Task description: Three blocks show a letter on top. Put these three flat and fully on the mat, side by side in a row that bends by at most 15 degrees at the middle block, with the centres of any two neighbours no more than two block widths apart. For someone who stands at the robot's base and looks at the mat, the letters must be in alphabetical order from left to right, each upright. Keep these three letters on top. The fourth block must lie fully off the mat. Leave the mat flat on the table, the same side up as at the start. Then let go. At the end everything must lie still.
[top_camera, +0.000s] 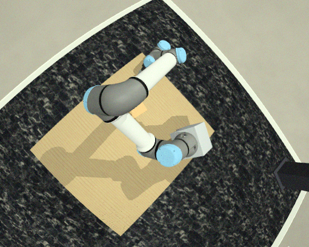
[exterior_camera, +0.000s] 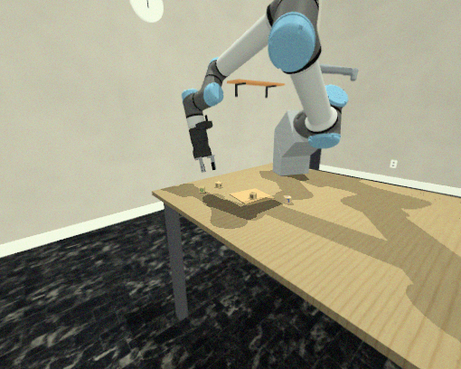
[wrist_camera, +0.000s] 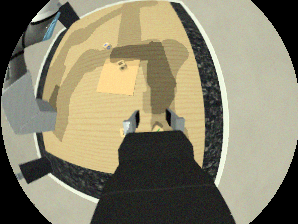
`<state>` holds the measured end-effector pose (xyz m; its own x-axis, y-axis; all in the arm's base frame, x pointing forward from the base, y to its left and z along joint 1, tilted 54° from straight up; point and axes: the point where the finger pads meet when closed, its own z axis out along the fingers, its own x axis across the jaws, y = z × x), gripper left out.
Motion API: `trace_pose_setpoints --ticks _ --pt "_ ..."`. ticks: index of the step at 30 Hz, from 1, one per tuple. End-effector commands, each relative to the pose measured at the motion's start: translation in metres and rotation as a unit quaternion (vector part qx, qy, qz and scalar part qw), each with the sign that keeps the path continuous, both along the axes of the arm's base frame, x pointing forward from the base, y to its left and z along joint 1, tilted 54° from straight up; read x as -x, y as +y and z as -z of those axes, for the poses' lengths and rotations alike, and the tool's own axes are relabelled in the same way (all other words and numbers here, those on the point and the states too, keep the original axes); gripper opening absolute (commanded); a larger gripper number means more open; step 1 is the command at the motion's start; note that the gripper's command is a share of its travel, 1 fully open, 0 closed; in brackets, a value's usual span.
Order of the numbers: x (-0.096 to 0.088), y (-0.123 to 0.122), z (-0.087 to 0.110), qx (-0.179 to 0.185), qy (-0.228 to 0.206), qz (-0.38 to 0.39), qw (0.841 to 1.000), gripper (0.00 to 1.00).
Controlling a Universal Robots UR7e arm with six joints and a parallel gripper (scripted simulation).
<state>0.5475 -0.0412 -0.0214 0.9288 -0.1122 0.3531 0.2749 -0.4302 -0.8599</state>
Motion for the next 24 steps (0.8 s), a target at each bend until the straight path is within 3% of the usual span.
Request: trace_pose_setpoints --ticks 1,24 --pt "-0.0195 -0.0238 0.0261 0.001 -0.001 0.001 1.0 1.0" --pt "-0.0225 -0.0262 0.0314 0.0 0.0 0.001 1.0 1.0"
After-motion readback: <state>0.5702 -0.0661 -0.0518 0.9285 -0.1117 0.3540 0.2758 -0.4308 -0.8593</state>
